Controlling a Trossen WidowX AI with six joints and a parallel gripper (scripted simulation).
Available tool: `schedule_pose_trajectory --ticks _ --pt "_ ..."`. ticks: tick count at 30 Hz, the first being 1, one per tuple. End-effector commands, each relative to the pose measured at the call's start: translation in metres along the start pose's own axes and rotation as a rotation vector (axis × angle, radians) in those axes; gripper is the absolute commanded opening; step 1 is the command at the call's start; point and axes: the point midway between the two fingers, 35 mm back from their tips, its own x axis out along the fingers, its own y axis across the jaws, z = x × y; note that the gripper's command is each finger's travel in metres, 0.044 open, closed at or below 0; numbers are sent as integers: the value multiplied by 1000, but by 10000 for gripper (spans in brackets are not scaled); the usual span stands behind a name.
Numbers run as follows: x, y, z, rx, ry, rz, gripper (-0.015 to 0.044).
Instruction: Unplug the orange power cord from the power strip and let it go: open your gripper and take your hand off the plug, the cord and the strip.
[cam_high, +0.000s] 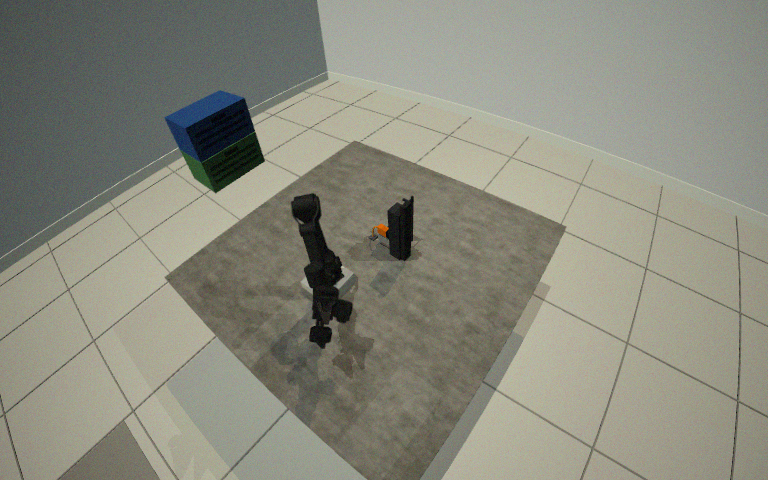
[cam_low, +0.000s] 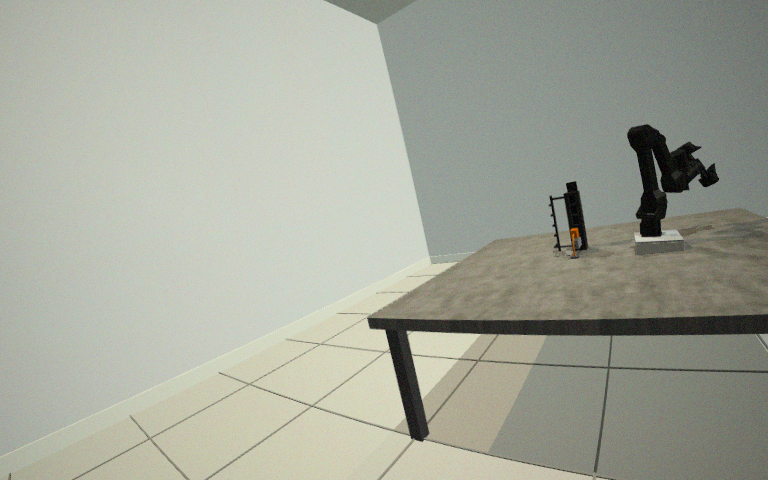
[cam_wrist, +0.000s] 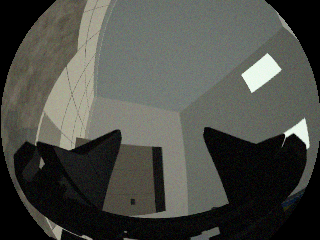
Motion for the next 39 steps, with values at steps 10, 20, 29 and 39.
schedule_pose_trajectory --ticks 10,20,29,39 --pt "18 -20 59 166 -171 -7 160" --pt "23 -54 135 353 -388 9 160" --pt "11 -91 202 498 -582 44 160" --pt "-27 -143 276 651 -822 112 160"
